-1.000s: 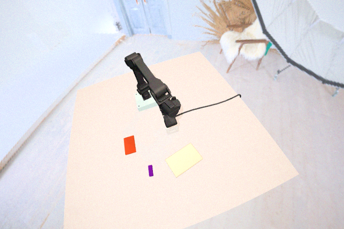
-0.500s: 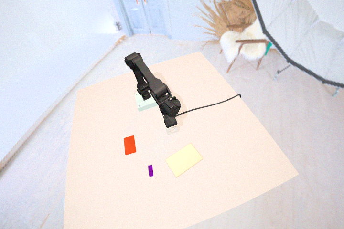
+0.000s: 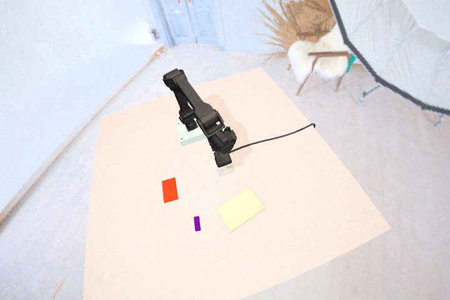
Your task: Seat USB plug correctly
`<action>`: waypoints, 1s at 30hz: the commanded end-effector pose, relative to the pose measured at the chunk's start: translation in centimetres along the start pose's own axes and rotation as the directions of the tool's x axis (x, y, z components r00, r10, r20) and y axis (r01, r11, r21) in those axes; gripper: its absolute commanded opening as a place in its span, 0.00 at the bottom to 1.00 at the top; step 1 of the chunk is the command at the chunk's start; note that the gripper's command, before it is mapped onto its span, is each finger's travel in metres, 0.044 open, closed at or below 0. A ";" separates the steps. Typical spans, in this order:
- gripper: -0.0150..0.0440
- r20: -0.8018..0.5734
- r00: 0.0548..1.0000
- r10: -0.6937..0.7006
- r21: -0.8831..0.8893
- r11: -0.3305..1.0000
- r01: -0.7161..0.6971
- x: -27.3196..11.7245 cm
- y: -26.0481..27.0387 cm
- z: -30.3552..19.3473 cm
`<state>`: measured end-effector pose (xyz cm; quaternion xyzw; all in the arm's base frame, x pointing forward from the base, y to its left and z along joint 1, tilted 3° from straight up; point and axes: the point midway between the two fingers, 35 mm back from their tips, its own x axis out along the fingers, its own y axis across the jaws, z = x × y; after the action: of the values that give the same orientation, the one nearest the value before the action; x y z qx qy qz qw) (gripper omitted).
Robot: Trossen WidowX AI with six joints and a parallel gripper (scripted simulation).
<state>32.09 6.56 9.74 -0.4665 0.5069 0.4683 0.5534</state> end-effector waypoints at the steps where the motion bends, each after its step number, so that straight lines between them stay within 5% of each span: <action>1: 0.25 0.002 1.000 0.003 -0.003 1.000 -0.003 0.2 0.1 0.0; 18: 0.25 0.002 1.000 0.003 -0.003 1.000 -0.003 0.2 0.1 0.0; 22: 0.42 0.001 1.000 0.000 0.000 1.000 0.000 0.0 0.0 0.0; 30: 0.42 0.001 1.000 0.000 0.000 1.000 0.000 0.0 0.0 0.0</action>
<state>32.09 6.56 9.71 -0.4663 0.5068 0.4685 0.5534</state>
